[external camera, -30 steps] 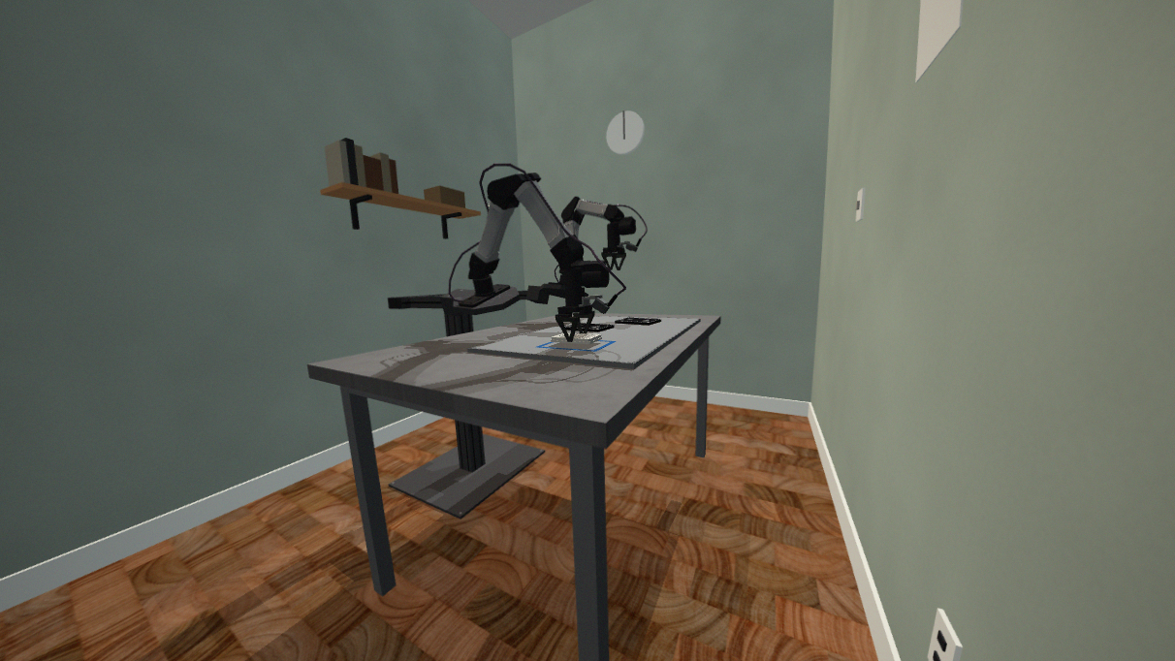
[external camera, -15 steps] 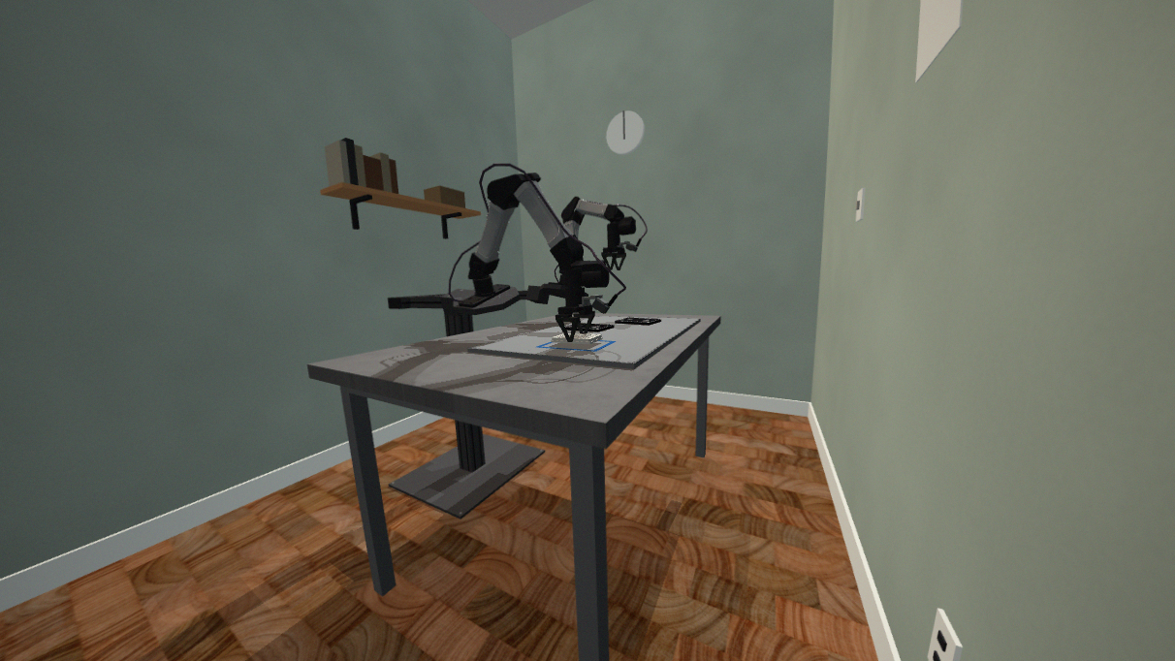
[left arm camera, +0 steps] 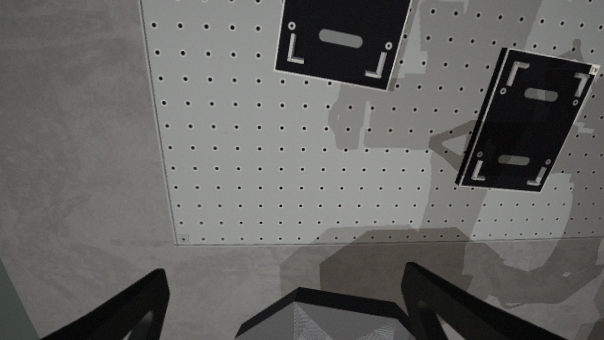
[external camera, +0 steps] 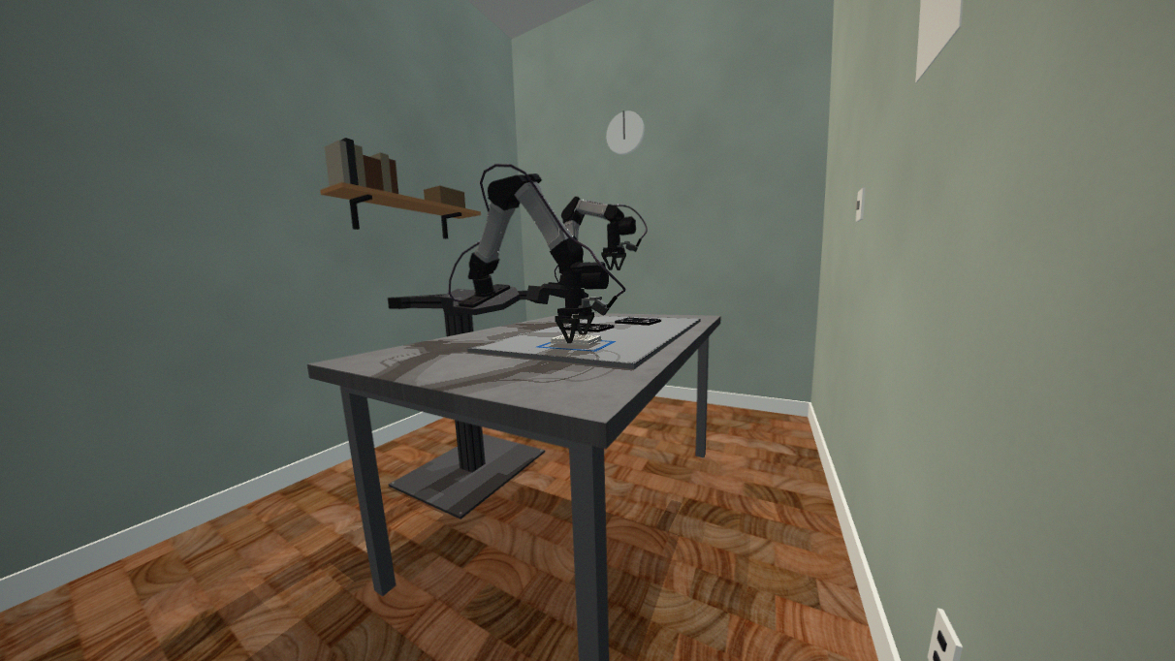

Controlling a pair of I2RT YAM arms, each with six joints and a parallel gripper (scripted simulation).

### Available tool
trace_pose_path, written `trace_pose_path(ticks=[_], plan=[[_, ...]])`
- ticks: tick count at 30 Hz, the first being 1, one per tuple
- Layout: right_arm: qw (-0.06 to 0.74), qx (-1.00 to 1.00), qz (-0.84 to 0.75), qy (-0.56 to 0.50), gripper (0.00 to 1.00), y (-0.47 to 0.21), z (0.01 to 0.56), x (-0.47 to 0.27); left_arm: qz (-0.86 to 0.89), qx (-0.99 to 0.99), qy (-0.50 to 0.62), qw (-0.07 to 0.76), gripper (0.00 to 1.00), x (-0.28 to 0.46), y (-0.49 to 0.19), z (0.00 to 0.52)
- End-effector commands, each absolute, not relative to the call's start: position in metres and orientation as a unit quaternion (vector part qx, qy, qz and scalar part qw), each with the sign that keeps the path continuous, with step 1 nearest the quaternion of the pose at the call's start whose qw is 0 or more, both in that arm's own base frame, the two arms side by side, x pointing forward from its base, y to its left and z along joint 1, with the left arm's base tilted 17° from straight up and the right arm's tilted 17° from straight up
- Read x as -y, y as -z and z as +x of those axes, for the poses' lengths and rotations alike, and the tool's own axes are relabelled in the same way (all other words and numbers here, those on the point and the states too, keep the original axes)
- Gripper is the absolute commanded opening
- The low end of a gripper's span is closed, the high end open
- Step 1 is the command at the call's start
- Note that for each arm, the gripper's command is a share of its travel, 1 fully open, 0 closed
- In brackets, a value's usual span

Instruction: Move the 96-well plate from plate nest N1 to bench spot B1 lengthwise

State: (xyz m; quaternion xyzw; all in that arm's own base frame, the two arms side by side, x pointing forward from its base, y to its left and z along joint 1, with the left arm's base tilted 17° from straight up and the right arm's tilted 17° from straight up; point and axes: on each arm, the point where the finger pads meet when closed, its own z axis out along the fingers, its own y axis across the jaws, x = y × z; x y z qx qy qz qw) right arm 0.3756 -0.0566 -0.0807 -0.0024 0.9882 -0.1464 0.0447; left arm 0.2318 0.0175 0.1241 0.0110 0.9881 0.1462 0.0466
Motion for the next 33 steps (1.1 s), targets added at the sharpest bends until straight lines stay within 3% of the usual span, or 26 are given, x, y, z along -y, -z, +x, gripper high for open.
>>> trace_pose_path(ticks=[1,33], plan=[[0.034,-0.989,0.000,0.144,0.00,0.093,0.370,0.062,0.016,-0.988,-0.146,0.044,1.00,-0.018,-0.125,0.231],[0.045,-0.989,0.002,0.144,0.00,0.093,0.381,0.064,0.016,-0.988,-0.146,0.044,1.00,-0.018,-0.125,0.231]])
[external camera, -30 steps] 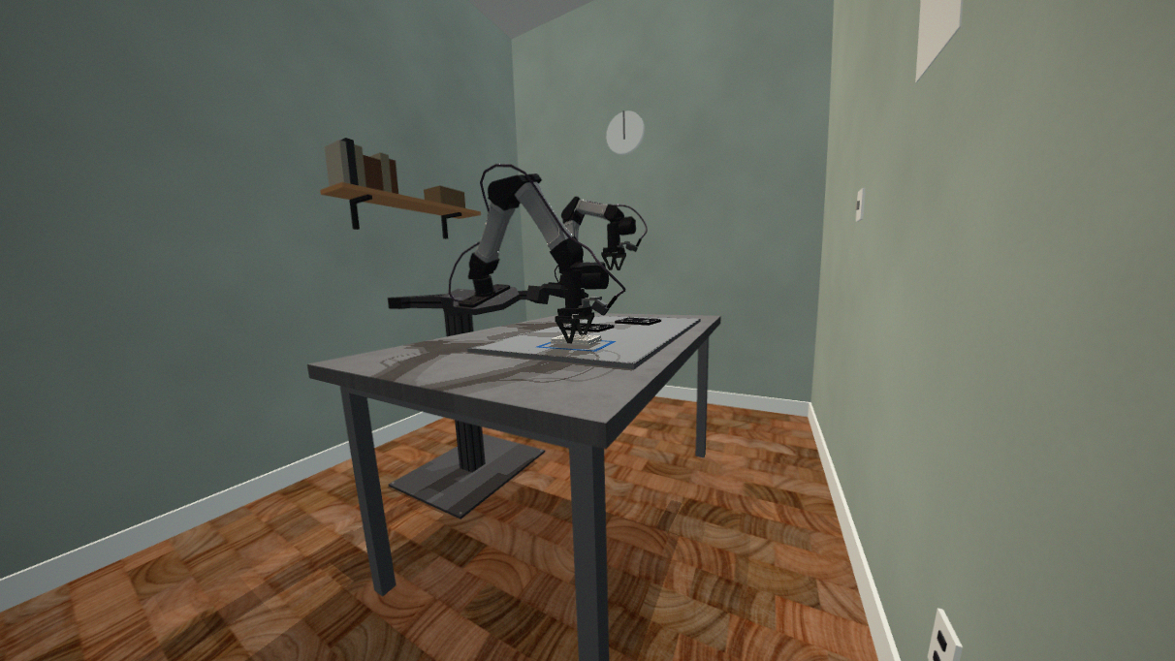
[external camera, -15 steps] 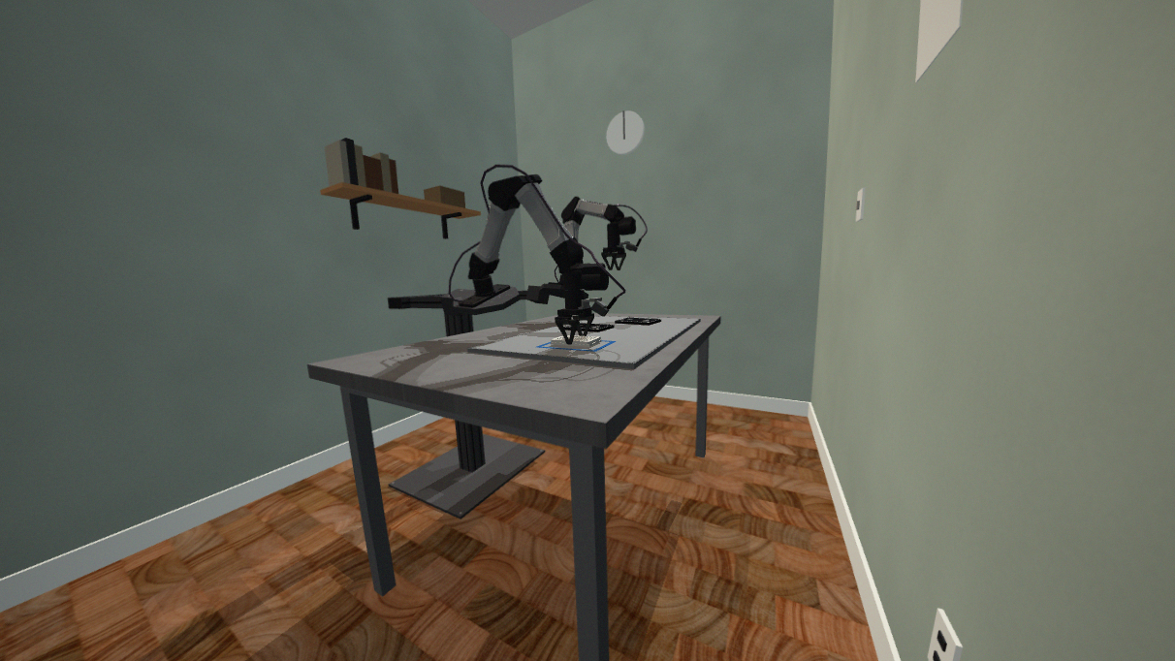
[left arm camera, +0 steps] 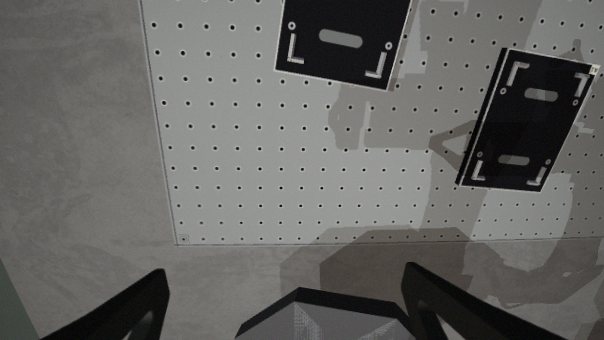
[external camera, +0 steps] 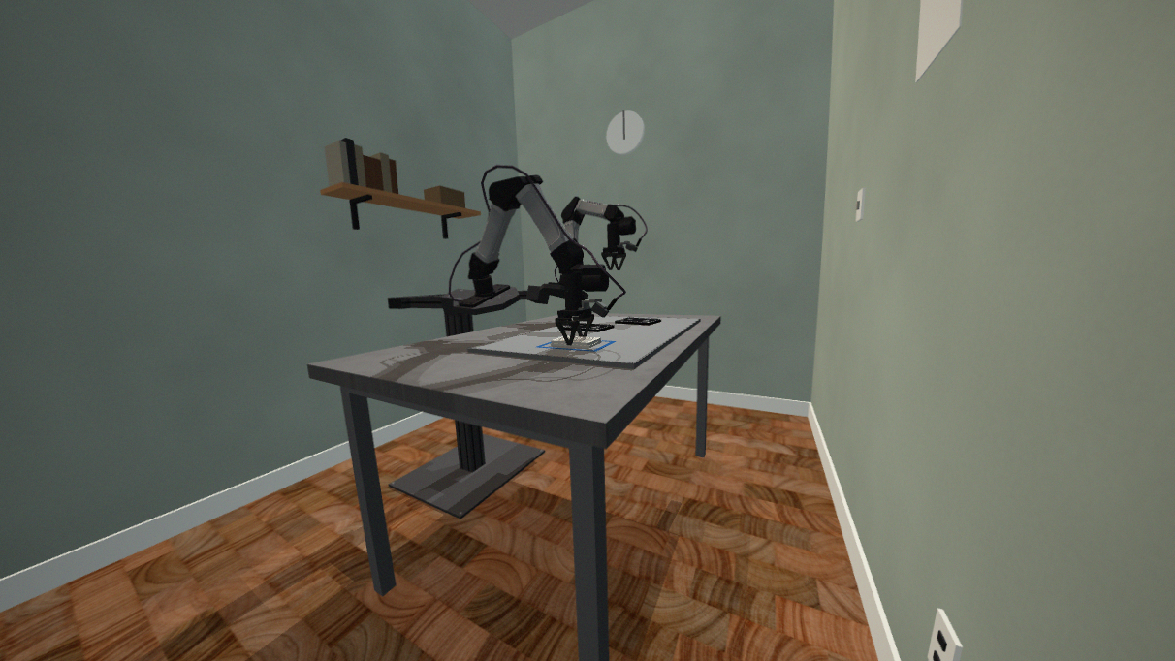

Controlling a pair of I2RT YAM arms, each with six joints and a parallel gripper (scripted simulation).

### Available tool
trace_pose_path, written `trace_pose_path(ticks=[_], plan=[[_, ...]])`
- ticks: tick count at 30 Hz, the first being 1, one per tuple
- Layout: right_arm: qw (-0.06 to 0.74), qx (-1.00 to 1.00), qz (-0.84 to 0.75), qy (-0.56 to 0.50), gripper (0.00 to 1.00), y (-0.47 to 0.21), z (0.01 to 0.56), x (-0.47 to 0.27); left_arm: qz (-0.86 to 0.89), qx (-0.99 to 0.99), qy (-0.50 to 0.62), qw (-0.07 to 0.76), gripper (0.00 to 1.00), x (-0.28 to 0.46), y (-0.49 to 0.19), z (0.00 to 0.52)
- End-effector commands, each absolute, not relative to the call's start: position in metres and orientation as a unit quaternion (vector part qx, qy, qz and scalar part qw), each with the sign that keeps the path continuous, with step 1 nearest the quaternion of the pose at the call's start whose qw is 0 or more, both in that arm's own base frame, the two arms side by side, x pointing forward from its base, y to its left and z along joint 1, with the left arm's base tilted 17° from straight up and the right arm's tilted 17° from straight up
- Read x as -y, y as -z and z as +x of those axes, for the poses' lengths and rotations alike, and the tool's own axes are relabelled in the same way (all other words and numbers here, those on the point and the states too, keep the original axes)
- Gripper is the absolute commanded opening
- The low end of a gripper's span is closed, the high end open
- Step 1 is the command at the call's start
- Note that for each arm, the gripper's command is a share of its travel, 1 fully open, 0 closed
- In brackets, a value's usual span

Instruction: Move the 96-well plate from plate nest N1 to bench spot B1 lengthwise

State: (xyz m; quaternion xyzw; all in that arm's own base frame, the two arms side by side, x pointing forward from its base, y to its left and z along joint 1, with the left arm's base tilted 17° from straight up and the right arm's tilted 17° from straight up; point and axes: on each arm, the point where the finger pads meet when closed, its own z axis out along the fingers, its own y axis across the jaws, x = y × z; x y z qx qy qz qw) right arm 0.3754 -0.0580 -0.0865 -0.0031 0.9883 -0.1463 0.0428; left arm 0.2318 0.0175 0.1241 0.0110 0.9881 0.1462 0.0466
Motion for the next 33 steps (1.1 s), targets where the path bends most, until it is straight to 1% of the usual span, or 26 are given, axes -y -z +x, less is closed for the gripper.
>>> trace_pose_path(ticks=[1,25,26,33], plan=[[0.045,-0.989,0.002,0.144,0.00,0.0932,0.3812,0.0637,0.016,-0.988,-0.146,0.044,1.00,-0.0177,-0.1247,0.2308],[0.047,-0.988,-0.002,0.146,0.00,0.0862,0.3797,0.0591,0.016,-0.988,-0.146,0.044,1.00,-0.0177,-0.1247,0.2308],[0.047,-0.988,-0.002,0.146,1.00,0.0862,0.3797,0.0591,0.016,-0.988,-0.146,0.044,1.00,-0.0177,-0.1247,0.2308],[0.047,-0.988,-0.002,0.146,1.00,0.0862,0.3797,0.0591,0.016,-0.988,-0.146,0.044,1.00,-0.0177,-0.1247,0.2308]])
